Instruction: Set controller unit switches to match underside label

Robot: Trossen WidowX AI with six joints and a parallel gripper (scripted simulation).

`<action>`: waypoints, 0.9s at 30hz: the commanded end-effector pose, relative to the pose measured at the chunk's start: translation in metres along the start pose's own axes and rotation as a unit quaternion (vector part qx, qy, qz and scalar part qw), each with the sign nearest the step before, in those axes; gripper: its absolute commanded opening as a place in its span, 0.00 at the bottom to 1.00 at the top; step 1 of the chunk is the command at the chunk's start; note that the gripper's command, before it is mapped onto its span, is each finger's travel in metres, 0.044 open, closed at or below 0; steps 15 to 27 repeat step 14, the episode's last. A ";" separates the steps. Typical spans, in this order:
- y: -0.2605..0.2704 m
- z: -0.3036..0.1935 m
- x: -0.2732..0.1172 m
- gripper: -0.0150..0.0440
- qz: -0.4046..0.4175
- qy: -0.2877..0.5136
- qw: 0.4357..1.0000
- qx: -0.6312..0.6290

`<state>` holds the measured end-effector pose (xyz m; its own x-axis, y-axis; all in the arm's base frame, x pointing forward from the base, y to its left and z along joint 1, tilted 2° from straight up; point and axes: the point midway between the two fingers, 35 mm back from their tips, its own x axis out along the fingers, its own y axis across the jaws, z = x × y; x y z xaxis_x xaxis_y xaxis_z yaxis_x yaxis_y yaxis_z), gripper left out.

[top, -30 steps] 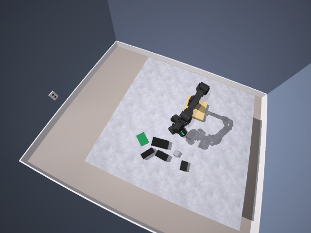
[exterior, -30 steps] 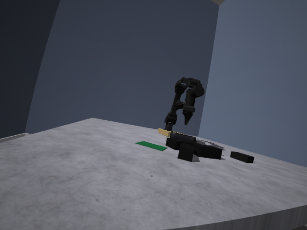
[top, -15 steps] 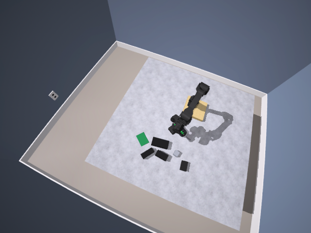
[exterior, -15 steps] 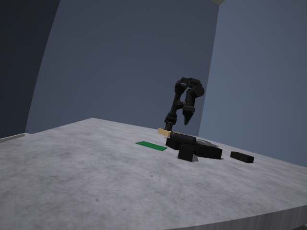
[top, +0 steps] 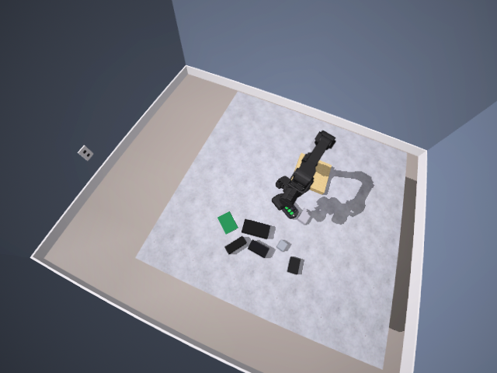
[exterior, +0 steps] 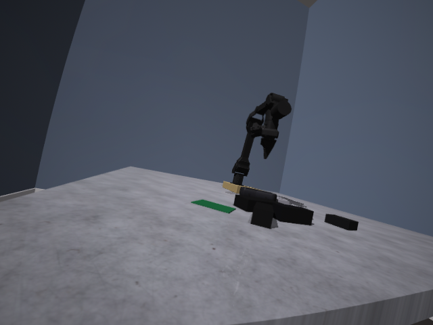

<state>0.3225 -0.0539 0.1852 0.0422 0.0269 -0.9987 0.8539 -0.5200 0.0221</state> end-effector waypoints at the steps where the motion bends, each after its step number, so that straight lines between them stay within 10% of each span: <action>1: -0.002 0.001 -0.004 0.42 -0.009 -0.003 1.000 -0.002; 5: -0.002 0.001 -0.004 0.25 -0.009 -0.003 1.000 -0.002; 27: -0.002 0.001 -0.004 0.25 -0.009 -0.003 1.000 -0.002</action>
